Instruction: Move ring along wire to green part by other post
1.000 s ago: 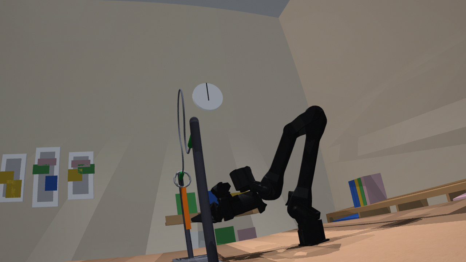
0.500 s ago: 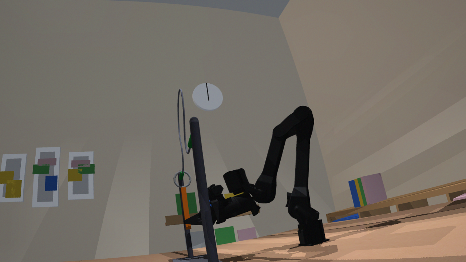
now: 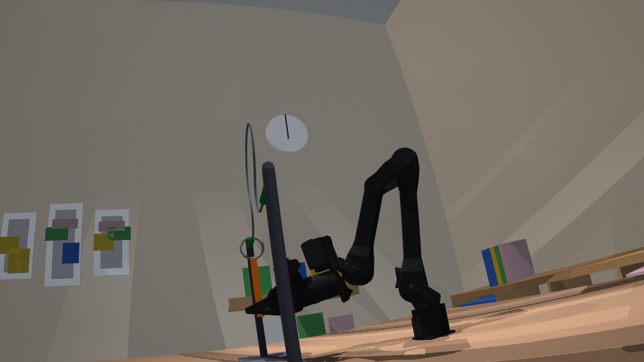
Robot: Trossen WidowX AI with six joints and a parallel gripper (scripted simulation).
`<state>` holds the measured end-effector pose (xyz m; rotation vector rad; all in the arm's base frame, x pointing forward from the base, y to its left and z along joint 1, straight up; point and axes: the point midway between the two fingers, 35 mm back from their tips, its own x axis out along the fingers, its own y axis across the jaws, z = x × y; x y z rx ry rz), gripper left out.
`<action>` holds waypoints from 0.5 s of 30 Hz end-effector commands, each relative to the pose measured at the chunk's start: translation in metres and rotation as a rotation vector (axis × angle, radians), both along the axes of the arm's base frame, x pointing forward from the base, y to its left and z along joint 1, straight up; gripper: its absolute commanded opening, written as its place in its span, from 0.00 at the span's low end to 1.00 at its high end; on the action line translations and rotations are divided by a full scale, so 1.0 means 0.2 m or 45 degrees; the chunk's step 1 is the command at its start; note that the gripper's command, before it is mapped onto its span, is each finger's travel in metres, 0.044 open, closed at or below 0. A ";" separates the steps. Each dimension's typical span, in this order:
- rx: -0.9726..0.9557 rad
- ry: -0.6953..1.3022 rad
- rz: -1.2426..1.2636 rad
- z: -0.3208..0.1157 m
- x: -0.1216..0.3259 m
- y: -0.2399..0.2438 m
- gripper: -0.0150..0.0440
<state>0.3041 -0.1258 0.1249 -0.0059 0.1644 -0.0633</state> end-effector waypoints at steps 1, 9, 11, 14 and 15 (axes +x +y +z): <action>0.001 -0.006 -0.003 0.01 0.01 0.00 0.53; 0.001 -0.006 -0.003 0.01 0.01 0.00 0.53; 0.001 -0.006 -0.003 0.01 0.01 0.00 0.53; 0.001 -0.006 -0.003 0.01 0.01 0.00 0.53; -0.002 -0.003 0.001 0.00 0.01 0.00 0.48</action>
